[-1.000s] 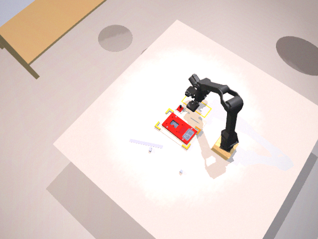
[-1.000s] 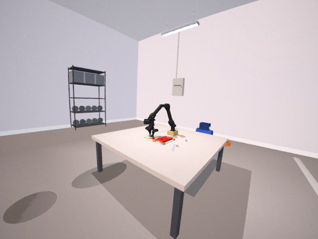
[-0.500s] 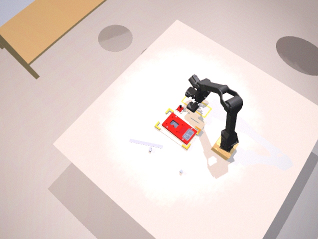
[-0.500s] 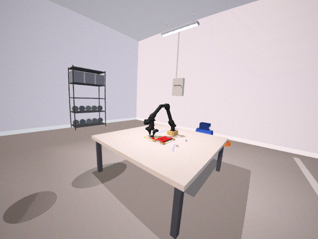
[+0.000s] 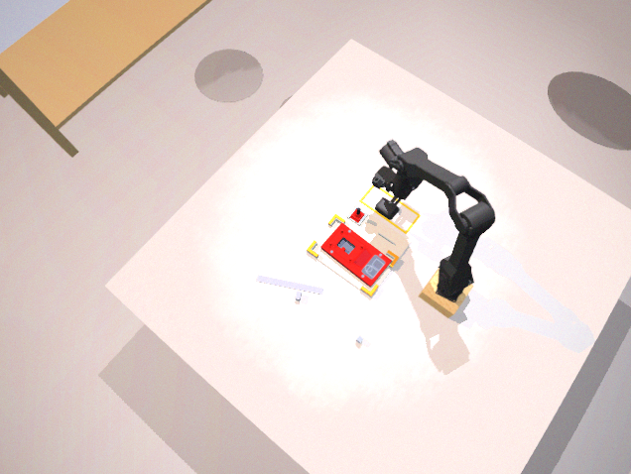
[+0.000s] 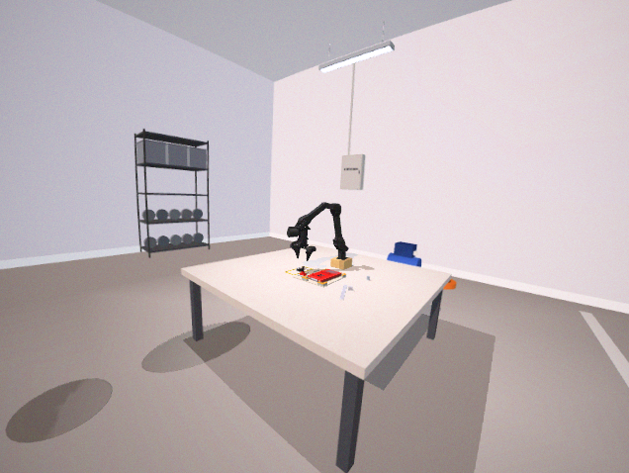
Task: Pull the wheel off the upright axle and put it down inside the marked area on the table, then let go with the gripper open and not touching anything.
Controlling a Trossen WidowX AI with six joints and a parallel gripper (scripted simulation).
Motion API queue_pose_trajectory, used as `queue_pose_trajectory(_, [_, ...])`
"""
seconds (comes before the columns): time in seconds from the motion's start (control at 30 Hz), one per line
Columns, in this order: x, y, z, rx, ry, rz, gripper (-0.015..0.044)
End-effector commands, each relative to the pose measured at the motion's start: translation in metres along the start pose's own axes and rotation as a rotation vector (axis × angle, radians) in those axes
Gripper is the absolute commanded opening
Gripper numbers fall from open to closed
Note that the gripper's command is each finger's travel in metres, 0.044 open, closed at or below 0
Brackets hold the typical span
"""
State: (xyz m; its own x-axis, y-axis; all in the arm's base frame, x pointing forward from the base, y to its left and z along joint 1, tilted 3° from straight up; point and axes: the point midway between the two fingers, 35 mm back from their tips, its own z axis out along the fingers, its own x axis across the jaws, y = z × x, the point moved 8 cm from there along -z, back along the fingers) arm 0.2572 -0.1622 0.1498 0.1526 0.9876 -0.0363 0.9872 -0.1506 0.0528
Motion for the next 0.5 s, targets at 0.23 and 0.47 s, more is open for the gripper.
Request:
queue_pose_trajectory(0.23, [0.029,-0.065,-0.041,-0.011,-0.001,-0.004,0.044])
queue_pose_trajectory(0.47, [0.029,-0.067,-0.042,-0.011,-0.001,-0.004,0.044])
